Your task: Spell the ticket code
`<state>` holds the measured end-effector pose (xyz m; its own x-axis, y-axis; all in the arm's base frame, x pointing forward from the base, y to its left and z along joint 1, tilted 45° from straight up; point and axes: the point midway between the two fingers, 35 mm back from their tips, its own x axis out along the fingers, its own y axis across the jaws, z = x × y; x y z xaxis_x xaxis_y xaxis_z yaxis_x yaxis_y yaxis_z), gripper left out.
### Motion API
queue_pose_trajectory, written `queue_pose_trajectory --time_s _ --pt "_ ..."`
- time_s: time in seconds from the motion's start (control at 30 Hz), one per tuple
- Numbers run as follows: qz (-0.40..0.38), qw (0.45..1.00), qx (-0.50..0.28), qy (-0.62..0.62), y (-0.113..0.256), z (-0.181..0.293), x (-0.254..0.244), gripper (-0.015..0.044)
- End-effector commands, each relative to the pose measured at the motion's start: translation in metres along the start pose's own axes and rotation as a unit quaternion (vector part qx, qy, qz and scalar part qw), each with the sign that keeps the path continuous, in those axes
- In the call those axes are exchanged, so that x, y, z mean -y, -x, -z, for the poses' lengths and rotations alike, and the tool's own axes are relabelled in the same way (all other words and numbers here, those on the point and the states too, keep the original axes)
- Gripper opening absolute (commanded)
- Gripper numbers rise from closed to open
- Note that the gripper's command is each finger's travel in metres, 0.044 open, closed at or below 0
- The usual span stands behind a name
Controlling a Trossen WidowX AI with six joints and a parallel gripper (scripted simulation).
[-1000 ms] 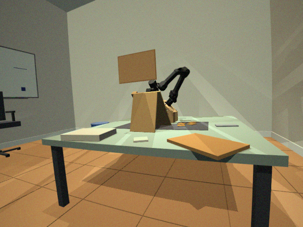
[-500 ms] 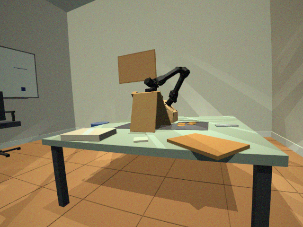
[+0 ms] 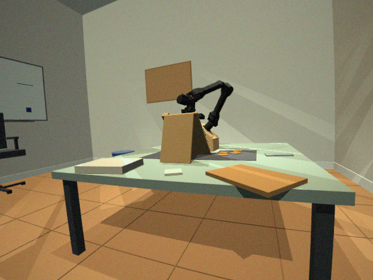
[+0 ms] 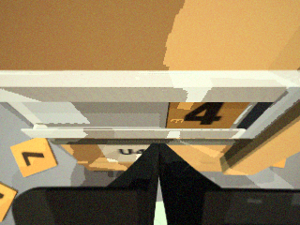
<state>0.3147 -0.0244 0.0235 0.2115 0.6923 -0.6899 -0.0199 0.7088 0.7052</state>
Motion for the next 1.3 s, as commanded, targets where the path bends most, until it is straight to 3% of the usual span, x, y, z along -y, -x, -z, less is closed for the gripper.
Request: queue_pose_trajectory --time_s 0.0,1.27 --pt "-0.001 1.0 -0.01 0.001 -0.001 0.0 0.0 0.0" --pt "-0.001 1.0 -0.009 0.001 -0.015 -0.012 0.001 0.0"
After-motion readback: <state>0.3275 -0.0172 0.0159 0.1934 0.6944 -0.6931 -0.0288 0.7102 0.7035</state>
